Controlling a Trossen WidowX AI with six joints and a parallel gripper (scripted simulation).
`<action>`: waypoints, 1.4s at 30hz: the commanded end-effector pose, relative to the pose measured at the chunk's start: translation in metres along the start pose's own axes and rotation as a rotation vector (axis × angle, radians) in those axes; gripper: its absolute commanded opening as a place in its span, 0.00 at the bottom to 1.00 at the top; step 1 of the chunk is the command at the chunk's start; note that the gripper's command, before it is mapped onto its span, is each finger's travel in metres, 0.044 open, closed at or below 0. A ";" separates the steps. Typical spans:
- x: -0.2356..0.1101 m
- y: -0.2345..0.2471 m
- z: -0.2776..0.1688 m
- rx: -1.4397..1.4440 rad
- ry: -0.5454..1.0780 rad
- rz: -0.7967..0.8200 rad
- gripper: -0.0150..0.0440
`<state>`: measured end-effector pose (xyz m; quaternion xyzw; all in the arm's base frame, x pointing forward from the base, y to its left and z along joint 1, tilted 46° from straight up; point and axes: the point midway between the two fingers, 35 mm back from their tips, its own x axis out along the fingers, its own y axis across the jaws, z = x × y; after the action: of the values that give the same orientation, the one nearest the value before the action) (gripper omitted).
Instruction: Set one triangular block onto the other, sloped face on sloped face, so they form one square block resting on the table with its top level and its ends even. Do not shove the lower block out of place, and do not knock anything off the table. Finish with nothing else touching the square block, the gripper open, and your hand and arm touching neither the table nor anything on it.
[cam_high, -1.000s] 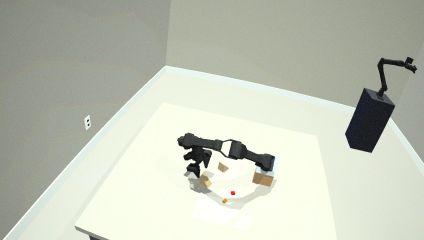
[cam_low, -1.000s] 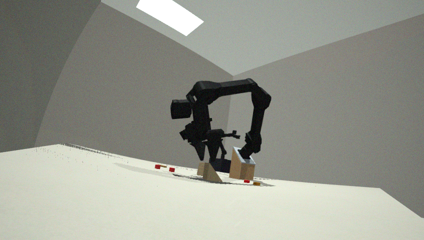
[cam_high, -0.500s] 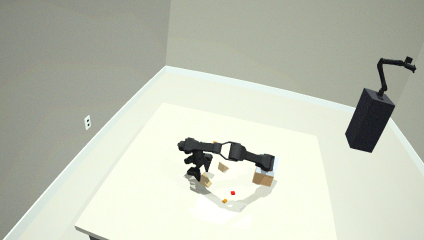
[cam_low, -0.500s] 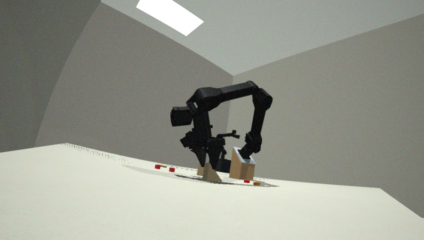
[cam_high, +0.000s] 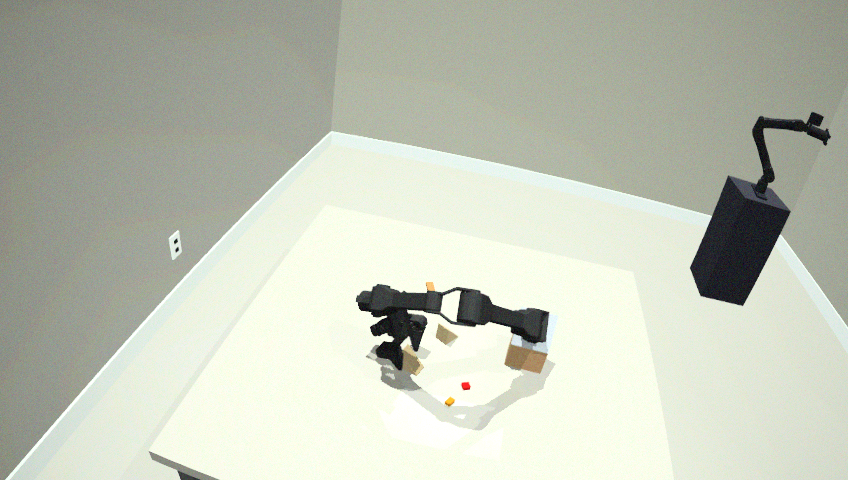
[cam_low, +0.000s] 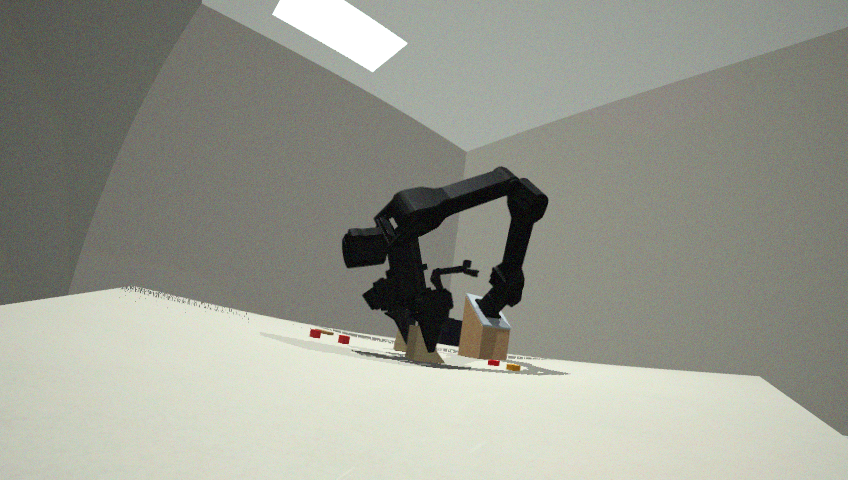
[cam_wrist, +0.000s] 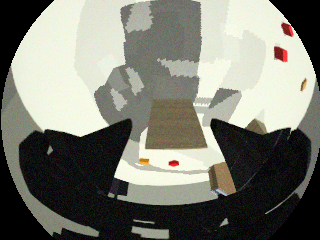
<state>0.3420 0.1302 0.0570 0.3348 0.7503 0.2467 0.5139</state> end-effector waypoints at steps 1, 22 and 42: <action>0.007 0.000 -0.001 0.009 0.004 0.005 1.00; 0.012 0.000 -0.002 0.012 0.008 0.007 0.49; 0.006 0.000 -0.013 0.014 -0.178 0.000 0.25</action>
<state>0.3320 0.1362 0.0539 0.3521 0.7242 0.2247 0.5487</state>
